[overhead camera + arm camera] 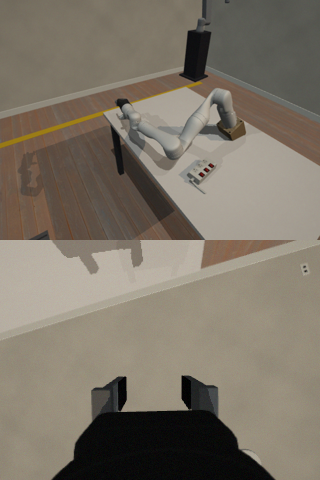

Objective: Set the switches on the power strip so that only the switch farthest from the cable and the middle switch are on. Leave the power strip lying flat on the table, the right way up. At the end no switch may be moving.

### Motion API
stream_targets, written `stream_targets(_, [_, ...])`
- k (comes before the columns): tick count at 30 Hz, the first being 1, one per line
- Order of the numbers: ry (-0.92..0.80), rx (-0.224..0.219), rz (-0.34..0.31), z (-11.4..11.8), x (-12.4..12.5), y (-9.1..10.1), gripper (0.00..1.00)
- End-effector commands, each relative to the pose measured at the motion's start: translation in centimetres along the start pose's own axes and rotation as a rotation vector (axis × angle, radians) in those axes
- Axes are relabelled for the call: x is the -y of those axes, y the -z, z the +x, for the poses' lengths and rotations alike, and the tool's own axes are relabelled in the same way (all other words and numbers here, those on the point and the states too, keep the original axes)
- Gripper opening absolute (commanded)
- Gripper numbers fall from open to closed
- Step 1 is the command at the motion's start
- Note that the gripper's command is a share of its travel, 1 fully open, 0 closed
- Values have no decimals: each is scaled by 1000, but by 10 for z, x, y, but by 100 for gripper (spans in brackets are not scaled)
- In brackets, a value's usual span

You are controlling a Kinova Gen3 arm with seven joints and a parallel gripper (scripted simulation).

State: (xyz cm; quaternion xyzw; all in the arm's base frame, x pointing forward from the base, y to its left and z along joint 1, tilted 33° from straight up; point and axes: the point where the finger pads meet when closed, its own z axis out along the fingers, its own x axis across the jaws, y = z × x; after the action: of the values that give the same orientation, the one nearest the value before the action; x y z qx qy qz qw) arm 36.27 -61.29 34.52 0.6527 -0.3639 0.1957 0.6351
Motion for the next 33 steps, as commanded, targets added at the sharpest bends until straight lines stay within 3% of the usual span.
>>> stream_targets(1, [-22,6,15,4,4,15,100])
stream_targets(7, [-120,107,42,-15,7,54,100])
stream_targets(15, [-288,275,82,-45,10,120,100])
stream_targets(17, [-288,275,82,-45,10,120,100])
stream_targets(24, [-482,468,126,-78,15,196,100])
stream_targets(30, [-713,697,180,-118,20,286,100])
stream_targets(31, [-713,697,180,-118,20,286,100])
stream_targets(32, [-758,745,190,-126,21,304,100])
stream_targets(33, [-758,745,190,-126,21,304,100])
